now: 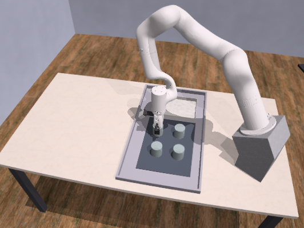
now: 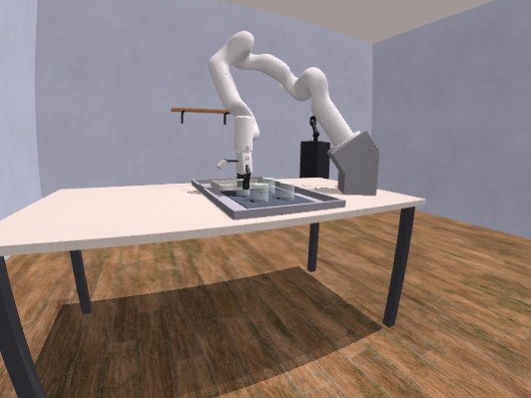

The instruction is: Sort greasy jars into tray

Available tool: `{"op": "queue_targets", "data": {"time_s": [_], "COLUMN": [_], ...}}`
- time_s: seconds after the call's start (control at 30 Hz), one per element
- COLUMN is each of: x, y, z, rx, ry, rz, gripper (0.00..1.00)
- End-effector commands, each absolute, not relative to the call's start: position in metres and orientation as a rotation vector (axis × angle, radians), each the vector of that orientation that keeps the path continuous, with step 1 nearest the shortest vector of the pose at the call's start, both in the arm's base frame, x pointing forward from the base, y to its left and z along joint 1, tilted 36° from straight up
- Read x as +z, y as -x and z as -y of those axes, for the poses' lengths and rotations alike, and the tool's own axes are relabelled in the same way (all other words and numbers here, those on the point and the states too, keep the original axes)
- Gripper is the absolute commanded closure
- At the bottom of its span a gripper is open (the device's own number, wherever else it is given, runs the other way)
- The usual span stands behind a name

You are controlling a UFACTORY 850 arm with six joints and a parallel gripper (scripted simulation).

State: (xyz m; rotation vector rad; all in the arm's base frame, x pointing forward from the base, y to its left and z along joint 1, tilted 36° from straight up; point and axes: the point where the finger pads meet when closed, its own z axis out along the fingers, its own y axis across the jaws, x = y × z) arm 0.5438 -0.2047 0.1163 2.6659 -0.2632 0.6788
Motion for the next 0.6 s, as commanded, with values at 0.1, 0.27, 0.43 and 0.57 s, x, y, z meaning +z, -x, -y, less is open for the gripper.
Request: {"op": "queue_targets", "data": {"time_s": [0.1,0.27,0.43,0.57], "x": [0.1168,0.1168,0.1168,0.1168], "y": [-0.5441,-0.5441,-0.5441,-0.5441], "z": [0.2046,0.2046,0.2046,0.2046], "rx": [0.68,0.68,0.68,0.68], "ry": [-2.665,-2.665,-2.665,-2.665], "rz": [0.263,0.263,0.263,0.263], "gripper": [0.27,0.27,0.27,0.27]}}
